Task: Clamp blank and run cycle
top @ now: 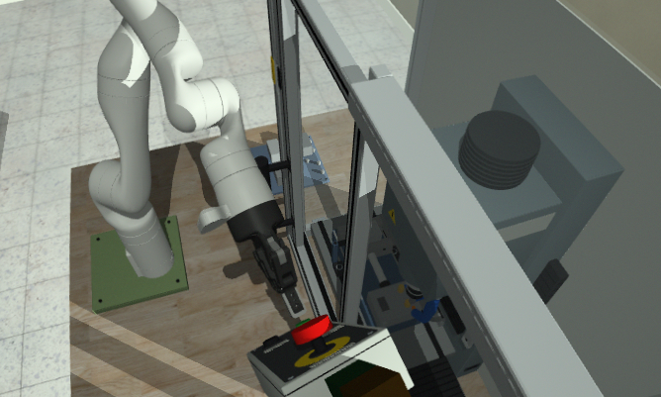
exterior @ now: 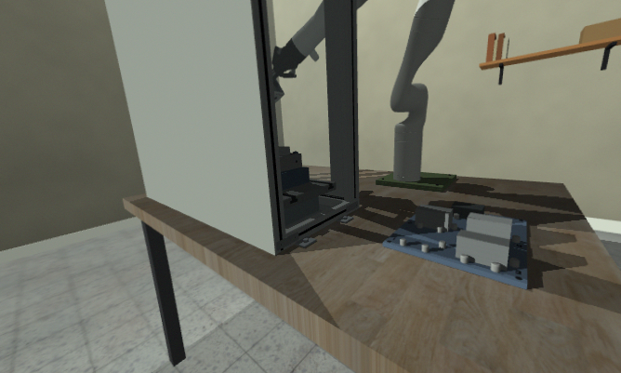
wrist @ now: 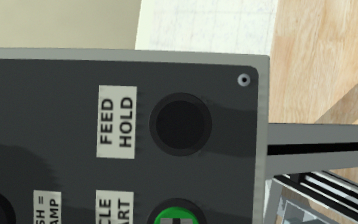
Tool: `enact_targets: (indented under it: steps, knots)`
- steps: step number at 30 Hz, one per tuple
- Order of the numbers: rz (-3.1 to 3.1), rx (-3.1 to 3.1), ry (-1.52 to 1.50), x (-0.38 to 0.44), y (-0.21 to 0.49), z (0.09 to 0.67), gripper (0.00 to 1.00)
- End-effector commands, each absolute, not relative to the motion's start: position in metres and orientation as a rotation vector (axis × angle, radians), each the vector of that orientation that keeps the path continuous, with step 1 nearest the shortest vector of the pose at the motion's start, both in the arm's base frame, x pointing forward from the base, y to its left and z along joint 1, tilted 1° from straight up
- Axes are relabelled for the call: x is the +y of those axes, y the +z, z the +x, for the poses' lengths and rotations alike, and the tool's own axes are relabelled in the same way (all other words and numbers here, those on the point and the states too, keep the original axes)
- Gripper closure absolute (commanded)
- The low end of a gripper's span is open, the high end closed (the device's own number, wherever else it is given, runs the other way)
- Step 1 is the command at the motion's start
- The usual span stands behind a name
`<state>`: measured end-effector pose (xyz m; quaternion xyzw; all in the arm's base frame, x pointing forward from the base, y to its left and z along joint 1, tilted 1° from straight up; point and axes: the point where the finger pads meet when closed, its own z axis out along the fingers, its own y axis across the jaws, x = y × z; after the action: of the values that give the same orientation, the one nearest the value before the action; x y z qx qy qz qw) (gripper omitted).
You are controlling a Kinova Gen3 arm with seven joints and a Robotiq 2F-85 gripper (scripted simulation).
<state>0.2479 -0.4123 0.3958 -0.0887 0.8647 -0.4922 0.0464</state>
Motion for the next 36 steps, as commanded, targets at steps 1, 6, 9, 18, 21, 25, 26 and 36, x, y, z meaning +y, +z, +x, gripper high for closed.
enact_targets:
  steps: [1, 6, 9, 18, 21, 25, 26, 36]
  knots:
    - [-0.259, 2.633, -1.501, -0.4149, 0.3949, 0.2485, 0.9]
    - [-0.256, 2.632, -1.5, -0.4155, 0.3944, 0.2486, 0.9]
    - [-0.256, 2.632, -1.5, -0.4155, 0.3944, 0.2486, 0.9]
    - [-0.259, 2.633, -1.501, -0.4174, 0.3933, 0.2489, 0.9]
    - [-0.256, 2.632, -1.5, -0.4181, 0.3929, 0.2491, 0.9]
    - [-0.256, 2.632, -1.5, -0.4181, 0.3929, 0.2491, 0.9]
    - [-0.256, 2.632, -1.5, -0.4181, 0.3929, 0.2491, 0.9]
    - [-0.256, 2.632, -1.5, -0.4207, 0.3913, 0.2496, 0.9]
